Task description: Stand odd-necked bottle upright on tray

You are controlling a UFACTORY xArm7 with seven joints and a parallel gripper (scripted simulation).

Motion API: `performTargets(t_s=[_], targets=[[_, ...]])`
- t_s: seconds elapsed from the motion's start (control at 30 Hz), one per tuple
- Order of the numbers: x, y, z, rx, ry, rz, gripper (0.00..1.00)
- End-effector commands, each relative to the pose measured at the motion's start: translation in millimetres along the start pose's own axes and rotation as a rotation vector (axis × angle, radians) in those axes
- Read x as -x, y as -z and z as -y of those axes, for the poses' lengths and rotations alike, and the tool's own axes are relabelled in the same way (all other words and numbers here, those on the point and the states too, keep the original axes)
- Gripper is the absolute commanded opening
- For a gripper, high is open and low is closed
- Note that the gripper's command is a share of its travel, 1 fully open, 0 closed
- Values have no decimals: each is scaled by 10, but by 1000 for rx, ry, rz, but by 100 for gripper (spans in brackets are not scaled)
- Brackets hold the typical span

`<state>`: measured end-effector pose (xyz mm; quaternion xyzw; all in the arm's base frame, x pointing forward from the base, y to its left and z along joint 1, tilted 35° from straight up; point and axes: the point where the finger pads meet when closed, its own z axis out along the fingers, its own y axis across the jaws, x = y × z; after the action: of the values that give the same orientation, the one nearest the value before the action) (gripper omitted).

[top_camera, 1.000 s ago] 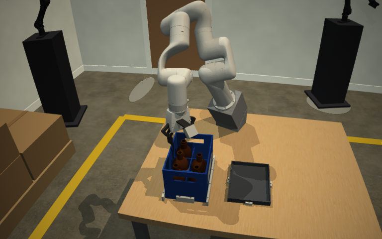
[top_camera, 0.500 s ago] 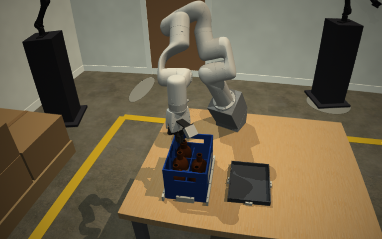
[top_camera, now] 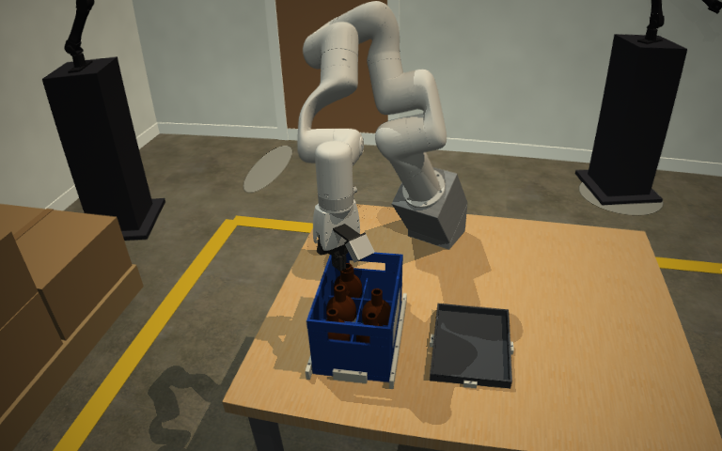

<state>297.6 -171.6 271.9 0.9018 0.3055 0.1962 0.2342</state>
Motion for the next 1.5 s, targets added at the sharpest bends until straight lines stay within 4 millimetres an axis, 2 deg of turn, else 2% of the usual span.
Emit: performTargets(t_s=[0.0, 0.5, 0.53, 1.47], targets=[[-4, 9, -12, 3, 0, -1, 0], [-4, 9, -12, 3, 0, -1, 0], [-4, 9, -12, 3, 0, -1, 65], [-4, 9, -12, 3, 0, -1, 65]])
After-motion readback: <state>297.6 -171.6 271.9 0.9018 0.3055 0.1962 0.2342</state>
